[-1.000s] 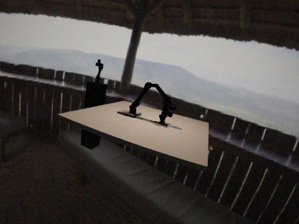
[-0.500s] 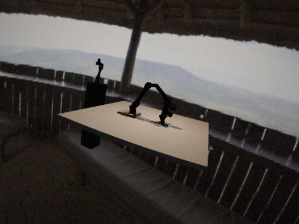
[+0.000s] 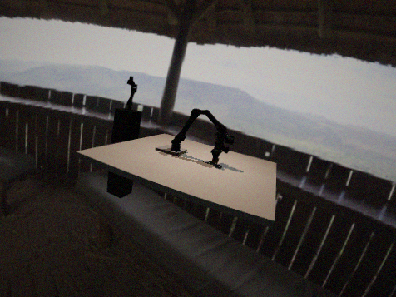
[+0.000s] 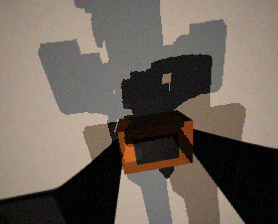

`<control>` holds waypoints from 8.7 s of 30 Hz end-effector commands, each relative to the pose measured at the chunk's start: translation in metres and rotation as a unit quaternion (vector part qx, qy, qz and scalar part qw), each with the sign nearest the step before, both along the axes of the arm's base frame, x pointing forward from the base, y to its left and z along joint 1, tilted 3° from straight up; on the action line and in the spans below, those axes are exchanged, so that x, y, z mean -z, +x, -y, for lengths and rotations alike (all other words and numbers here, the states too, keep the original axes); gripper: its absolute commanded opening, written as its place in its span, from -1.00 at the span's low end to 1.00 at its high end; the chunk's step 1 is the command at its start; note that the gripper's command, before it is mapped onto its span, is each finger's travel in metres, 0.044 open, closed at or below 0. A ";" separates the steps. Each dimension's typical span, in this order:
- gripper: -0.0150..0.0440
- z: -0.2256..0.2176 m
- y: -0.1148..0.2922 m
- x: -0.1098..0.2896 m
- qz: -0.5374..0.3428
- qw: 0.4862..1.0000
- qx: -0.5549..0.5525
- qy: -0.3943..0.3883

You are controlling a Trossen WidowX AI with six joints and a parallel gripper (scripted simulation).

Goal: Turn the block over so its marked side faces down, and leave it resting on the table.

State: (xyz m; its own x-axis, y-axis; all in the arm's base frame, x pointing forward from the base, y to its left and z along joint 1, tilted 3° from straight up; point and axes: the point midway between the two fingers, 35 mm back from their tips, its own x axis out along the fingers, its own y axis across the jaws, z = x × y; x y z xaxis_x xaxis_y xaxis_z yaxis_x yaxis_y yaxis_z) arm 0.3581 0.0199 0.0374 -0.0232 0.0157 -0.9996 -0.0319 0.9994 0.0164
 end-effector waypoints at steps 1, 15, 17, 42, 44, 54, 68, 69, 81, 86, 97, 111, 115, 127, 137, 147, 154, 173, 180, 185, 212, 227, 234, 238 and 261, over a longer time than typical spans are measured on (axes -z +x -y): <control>-0.49 0.000 0.002 -0.010 0.006 1.000 0.001 0.001; -0.49 0.000 0.003 -0.003 0.099 0.995 0.006 0.002; -0.49 0.000 0.003 -0.002 0.114 0.993 0.006 0.003; -0.49 0.000 -0.004 -0.002 0.278 0.960 0.006 0.009; -0.49 0.000 -0.004 -0.002 0.279 0.960 0.006 0.009; -0.49 -0.001 0.009 0.019 0.345 0.939 0.006 0.010; -0.49 -0.001 0.011 0.035 0.439 0.899 0.008 0.013; -0.49 -0.001 0.010 0.035 0.445 0.895 0.008 0.013; -0.49 -0.001 -0.003 0.032 0.521 0.853 0.010 0.016; -0.49 0.000 -0.008 0.029 0.536 0.844 0.010 0.017; -0.49 0.000 -0.008 0.026 0.546 0.838 0.010 0.017; 0.22 0.000 -0.008 0.026 0.546 0.838 0.010 0.017; 0.58 0.000 -0.008 0.026 0.546 0.838 0.010 0.017; 1.00 0.000 -0.008 0.026 0.546 0.838 0.010 0.017; 1.00 0.000 -0.008 0.026 0.546 0.838 0.010 0.017; 1.00 0.000 -0.008 0.026 0.546 0.838 0.010 0.017; 1.00 0.000 -0.007 0.026 0.543 0.839 0.010 0.017; 1.00 0.001 -0.022 -0.046 0.283 0.959 0.006 0.009; 1.00 0.001 -0.025 -0.048 0.278 0.961 0.006 0.009; 1.00 0.001 -0.025 -0.048 0.278 0.961 0.006 0.009; 1.00 0.000 0.012 -0.065 0.007 1.000 0.001 0.001; 1.00 -0.001 0.011 -0.022 0.007 1.000 0.001 0.001; 1.00 -0.001 0.011 -0.011 0.007 1.000 0.001 0.001; 1.00 -0.001 0.011 -0.004 0.007 1.000 0.001 0.001; 0.31 -0.001 0.011 0.010 0.007 1.000 0.001 0.001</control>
